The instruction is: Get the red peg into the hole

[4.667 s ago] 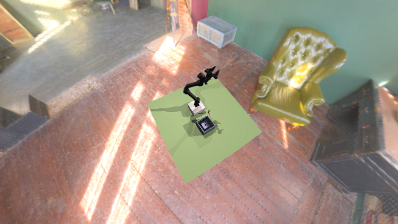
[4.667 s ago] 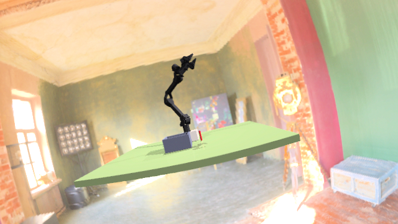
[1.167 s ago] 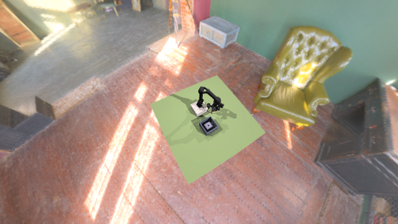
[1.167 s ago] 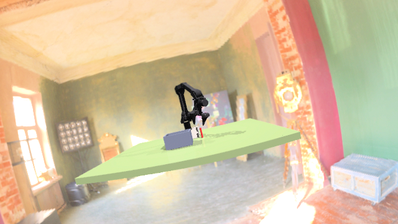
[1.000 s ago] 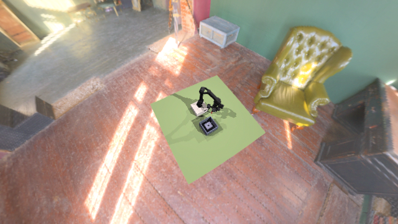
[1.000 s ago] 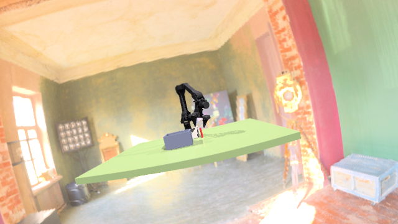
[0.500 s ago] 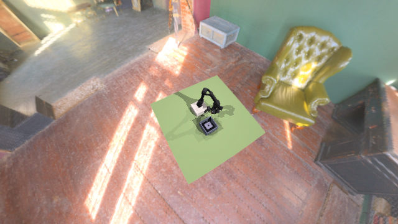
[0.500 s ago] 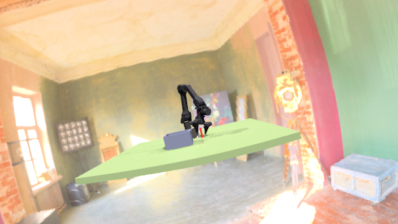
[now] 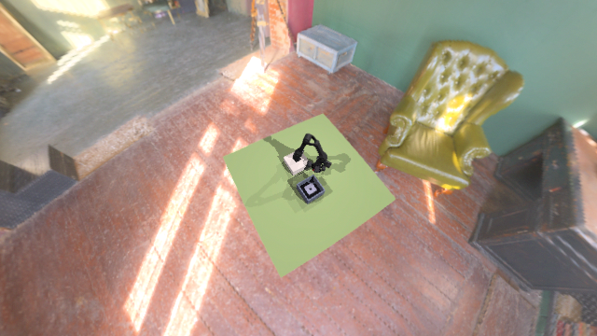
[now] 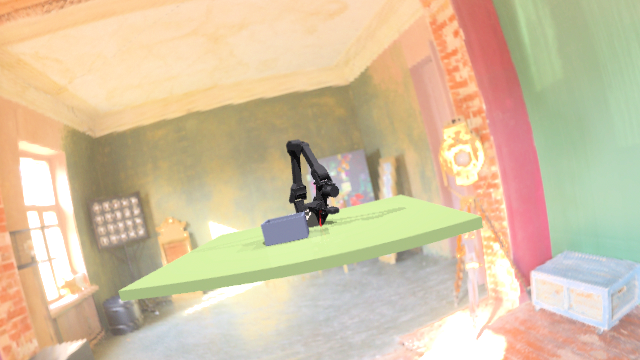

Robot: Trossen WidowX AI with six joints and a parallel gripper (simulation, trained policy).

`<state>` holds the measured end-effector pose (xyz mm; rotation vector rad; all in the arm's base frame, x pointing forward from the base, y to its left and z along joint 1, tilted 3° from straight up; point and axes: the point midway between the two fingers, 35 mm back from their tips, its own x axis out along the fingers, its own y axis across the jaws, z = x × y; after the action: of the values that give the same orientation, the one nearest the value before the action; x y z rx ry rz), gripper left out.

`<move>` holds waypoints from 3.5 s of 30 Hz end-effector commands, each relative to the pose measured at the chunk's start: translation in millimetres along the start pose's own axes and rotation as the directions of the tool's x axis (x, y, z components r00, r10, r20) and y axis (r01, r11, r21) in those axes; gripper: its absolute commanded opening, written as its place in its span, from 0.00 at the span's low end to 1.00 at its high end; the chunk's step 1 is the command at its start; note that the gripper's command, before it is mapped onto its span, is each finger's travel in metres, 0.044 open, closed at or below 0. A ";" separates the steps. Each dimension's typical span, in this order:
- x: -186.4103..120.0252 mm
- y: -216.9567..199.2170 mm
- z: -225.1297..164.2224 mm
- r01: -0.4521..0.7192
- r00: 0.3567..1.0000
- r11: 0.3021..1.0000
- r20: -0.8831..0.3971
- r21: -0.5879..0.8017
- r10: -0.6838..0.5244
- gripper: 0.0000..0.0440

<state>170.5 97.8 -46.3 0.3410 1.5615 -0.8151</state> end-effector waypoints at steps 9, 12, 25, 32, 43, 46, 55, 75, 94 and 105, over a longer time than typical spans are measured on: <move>-36.4 4.7 26.5 -0.022 0.996 1.000 0.086 0.008 0.021 0.00; -48.6 3.8 34.4 -0.029 0.994 0.999 0.106 0.015 0.027 0.00; -105.6 -1.3 79.1 -0.075 0.980 0.993 0.189 0.089 0.057 0.00; -121.1 -11.4 109.3 -0.092 0.976 0.981 0.213 0.168 0.055 0.00; -119.7 -27.7 162.3 -0.111 0.973 0.960 0.223 0.257 0.053 0.00; -114.9 -31.0 176.8 -0.116 0.974 0.957 0.222 0.265 0.057 0.00; -95.5 -36.0 213.7 -0.141 0.975 0.959 0.203 0.248 0.091 0.00; -43.2 -28.8 241.0 -0.179 0.981 0.978 0.093 0.105 0.170 0.45; -89.9 11.0 306.9 -0.364 0.929 0.929 0.104 0.069 0.356 1.00; -101.8 20.3 316.6 -0.402 0.912 0.914 0.120 0.058 0.393 1.00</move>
<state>379.7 -85.1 31.3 0.5951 1.4992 -0.6688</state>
